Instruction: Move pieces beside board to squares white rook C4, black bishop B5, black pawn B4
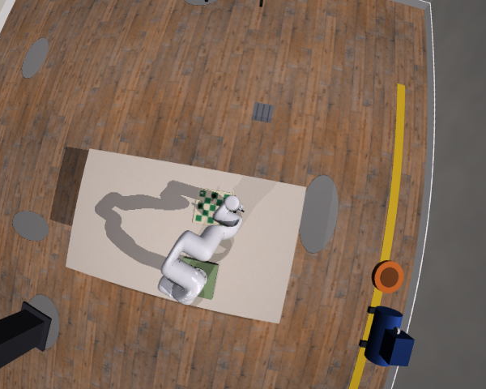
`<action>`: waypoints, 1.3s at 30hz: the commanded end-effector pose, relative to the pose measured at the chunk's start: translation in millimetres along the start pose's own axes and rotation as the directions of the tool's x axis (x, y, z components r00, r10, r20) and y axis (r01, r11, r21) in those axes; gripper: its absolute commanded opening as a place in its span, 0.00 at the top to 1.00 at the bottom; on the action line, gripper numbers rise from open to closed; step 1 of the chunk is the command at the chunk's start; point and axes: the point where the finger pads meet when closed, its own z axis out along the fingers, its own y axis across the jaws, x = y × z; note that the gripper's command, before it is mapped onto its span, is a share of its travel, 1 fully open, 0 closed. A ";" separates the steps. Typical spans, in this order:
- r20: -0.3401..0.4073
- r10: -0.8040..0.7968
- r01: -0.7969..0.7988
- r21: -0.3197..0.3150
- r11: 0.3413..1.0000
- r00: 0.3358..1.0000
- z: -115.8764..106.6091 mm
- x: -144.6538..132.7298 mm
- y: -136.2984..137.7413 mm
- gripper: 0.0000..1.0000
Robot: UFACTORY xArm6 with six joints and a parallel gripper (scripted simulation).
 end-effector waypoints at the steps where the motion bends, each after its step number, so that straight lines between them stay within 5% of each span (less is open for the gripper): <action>1: 0.004 0.000 0.000 -0.001 1.000 1.000 -1.7 -1.6 0.3 0.63; 10: 0.004 0.000 0.000 -0.001 1.000 1.000 -1.7 -1.6 0.3 0.63; 11: 0.004 0.000 0.000 -0.001 1.000 1.000 -1.7 -1.6 0.3 1.00; 39: 0.004 0.000 0.000 -0.001 1.000 1.000 -1.7 -1.6 0.3 1.00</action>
